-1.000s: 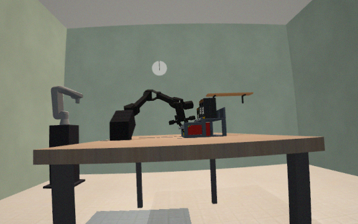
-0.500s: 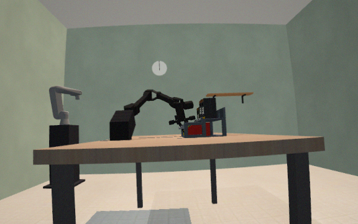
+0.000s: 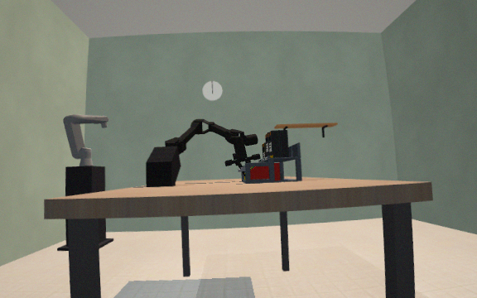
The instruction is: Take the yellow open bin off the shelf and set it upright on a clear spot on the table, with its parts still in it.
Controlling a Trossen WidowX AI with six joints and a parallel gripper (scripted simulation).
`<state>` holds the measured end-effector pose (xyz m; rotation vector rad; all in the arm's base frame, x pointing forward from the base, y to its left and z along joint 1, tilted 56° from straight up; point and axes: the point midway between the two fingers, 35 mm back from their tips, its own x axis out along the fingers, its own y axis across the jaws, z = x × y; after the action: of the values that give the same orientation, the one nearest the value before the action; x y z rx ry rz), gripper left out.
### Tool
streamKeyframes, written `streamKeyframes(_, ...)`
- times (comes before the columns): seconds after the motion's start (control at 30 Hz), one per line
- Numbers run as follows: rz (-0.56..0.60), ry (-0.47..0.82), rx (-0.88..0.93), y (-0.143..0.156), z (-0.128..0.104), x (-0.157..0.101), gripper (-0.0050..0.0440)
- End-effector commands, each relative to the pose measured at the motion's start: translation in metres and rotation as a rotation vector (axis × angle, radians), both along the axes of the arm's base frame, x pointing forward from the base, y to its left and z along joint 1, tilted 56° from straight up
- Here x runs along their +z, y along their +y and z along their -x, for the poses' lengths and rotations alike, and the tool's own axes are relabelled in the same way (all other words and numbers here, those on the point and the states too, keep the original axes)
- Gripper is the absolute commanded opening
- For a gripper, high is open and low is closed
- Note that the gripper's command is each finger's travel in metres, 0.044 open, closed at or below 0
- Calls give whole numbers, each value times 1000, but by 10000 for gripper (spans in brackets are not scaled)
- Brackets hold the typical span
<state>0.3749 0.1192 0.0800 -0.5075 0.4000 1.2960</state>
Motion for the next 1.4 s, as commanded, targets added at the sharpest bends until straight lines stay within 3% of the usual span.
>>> streamKeyframes(0.0, 0, -16, -2, -1, -2, 5, 0)
streamKeyframes(1.37, 1, -19, 0, -18, -1, 18, 0)
